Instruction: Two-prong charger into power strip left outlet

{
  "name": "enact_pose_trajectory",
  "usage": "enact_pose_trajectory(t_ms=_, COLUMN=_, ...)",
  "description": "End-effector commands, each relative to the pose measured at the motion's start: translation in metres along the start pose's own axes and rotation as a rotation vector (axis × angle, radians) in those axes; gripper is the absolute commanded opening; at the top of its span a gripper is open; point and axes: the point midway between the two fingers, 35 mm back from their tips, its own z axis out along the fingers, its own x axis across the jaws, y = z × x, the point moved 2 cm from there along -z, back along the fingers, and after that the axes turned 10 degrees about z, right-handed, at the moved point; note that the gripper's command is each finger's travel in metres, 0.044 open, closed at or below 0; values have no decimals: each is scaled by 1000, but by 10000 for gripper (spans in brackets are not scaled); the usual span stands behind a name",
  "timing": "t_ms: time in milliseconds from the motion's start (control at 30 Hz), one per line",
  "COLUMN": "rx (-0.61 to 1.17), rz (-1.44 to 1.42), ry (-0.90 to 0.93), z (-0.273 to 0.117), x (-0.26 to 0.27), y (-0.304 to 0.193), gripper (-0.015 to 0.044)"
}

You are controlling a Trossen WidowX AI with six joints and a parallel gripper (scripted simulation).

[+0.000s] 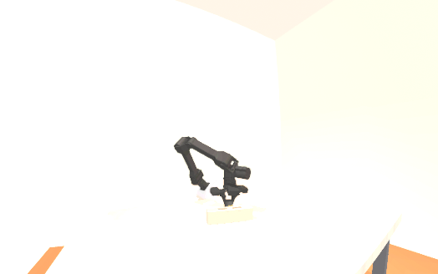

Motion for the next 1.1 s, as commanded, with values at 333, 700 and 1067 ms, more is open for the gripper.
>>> enact_pose_trajectory(t_ms=333, rx=-8, rz=28, ry=4, z=0, x=4, y=20, gripper=0)
enact_pose_trajectory(t_ms=700, rx=-9, rz=41, ry=5, z=0, x=5, y=34, gripper=0)
enact_pose_trajectory(t_ms=1067, rx=-9, rz=52, ry=5, z=1, x=7, y=45, gripper=0)
